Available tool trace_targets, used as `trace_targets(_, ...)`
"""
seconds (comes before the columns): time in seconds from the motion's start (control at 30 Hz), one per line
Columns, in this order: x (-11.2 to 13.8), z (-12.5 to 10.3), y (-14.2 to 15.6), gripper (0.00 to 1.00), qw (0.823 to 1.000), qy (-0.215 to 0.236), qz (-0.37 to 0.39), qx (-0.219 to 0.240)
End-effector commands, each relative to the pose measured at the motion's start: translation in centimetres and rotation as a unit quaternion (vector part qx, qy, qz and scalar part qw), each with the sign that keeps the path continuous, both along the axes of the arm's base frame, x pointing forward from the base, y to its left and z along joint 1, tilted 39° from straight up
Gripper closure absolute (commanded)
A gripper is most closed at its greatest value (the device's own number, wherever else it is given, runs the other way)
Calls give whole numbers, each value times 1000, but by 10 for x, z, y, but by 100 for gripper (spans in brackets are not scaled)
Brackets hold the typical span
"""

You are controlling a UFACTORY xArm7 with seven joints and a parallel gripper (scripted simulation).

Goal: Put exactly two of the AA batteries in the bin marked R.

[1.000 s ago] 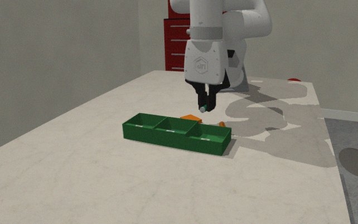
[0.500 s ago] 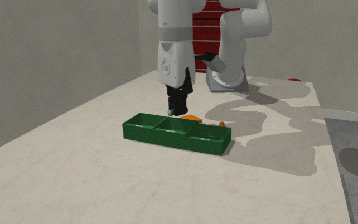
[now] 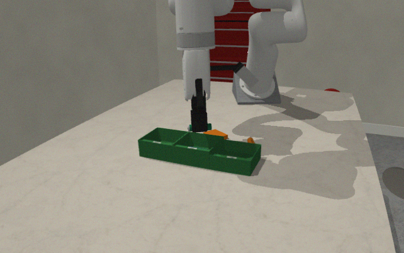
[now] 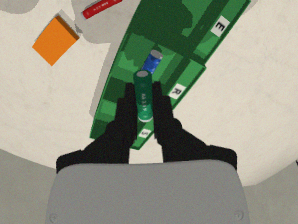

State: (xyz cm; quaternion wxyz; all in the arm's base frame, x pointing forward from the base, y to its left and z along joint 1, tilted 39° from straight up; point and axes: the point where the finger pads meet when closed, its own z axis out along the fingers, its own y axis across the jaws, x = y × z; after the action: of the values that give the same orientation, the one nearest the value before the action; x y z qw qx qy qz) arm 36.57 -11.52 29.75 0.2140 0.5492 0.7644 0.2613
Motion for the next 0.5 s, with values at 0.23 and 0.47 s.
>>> trace_targets(0.23, 0, 2, -1, 100, 984, 29, -138, 107)
trace_targets(0.47, 0, 2, -1, 100, 969, 41, -193, 146)
